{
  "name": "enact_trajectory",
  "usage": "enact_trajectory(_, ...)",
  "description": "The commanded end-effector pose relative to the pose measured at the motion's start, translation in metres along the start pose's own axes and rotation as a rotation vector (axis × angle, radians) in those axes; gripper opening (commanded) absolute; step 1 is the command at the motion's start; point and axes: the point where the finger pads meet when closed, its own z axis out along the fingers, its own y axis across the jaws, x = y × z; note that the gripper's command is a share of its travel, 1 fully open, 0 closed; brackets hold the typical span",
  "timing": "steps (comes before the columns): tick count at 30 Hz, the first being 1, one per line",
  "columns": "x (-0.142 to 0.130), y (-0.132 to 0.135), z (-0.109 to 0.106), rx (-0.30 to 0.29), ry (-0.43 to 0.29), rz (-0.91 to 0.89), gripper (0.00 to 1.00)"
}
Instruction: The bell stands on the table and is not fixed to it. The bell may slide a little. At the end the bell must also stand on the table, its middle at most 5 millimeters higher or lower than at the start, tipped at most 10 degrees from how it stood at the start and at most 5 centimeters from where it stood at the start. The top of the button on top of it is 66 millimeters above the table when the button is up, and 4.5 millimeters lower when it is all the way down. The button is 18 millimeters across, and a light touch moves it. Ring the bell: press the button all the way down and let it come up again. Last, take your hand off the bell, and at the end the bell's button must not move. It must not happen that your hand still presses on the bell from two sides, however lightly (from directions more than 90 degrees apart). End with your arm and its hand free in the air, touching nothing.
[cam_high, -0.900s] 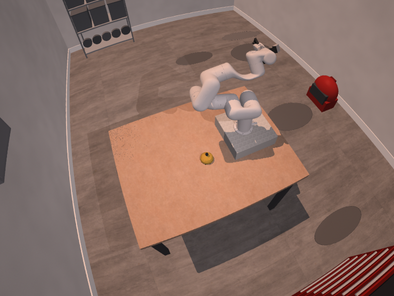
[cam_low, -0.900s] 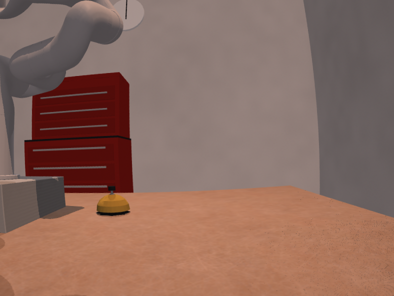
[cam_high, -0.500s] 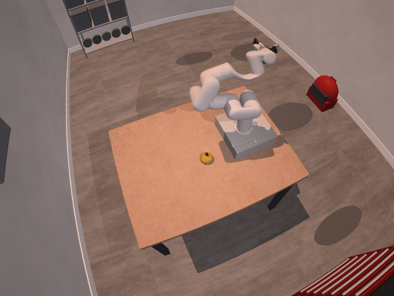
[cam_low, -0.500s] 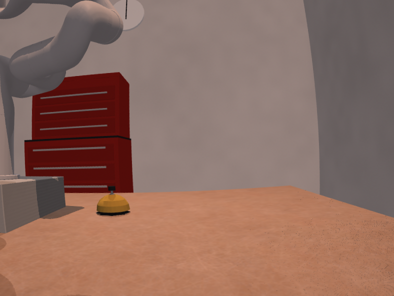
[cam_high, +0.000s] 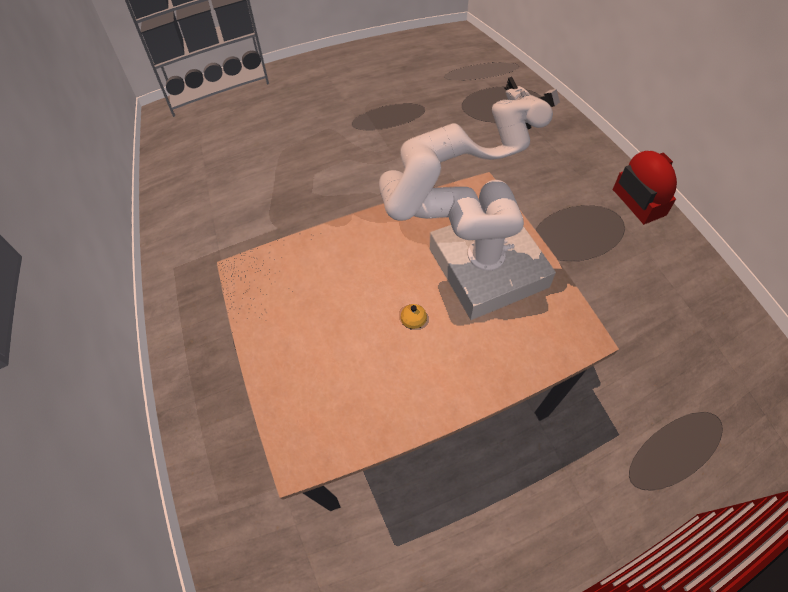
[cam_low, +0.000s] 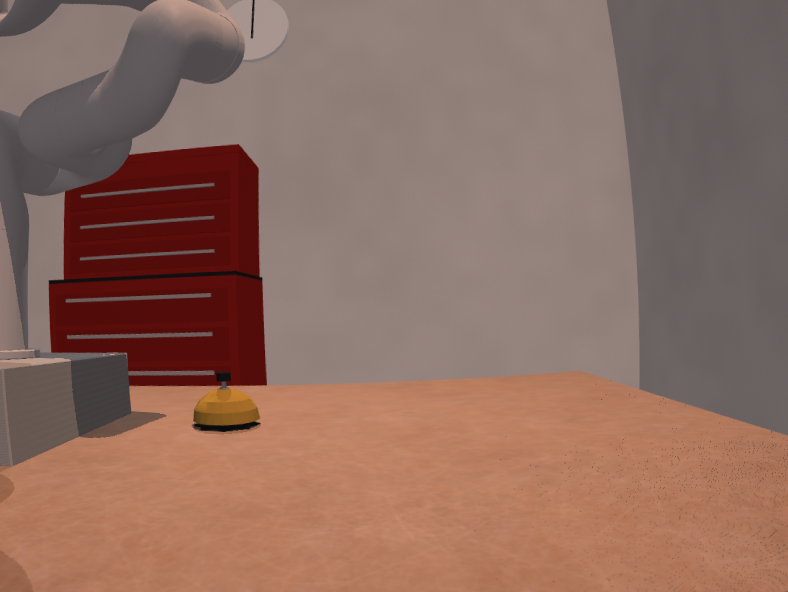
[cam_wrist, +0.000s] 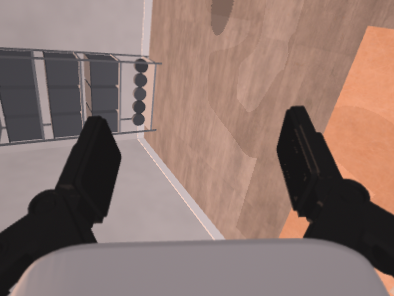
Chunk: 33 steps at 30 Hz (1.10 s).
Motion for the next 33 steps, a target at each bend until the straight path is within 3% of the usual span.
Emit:
enact_trajectory(1,-0.003,0.011,0.013,-0.061,-0.029,0.003,1.00)
enact_trajectory(5,-0.012,0.038,0.039,-0.189,-0.097,0.006,1.00)
enact_trajectory(7,-0.012,0.038,0.039,-0.189,-0.097,0.006,1.00)
enact_trajectory(10,-0.027,0.067,0.064,-0.322,-0.177,-0.001,1.00)
enact_trajectory(22,-0.096,0.152,0.115,-0.701,-0.476,-0.096,1.00)
enact_trajectory(24,-0.096,0.152,0.115,-0.701,-0.476,-0.096,1.00)
enact_trajectory(25,-0.111,0.165,0.120,-0.760,-0.536,-0.126,1.00)
enact_trajectory(27,-0.115,0.168,0.121,-0.775,-0.552,-0.134,1.00)
enact_trajectory(28,-0.130,0.180,0.125,-0.828,-0.610,-0.168,1.00)
enact_trajectory(33,-0.132,0.181,0.125,-0.832,-0.616,-0.171,1.00)
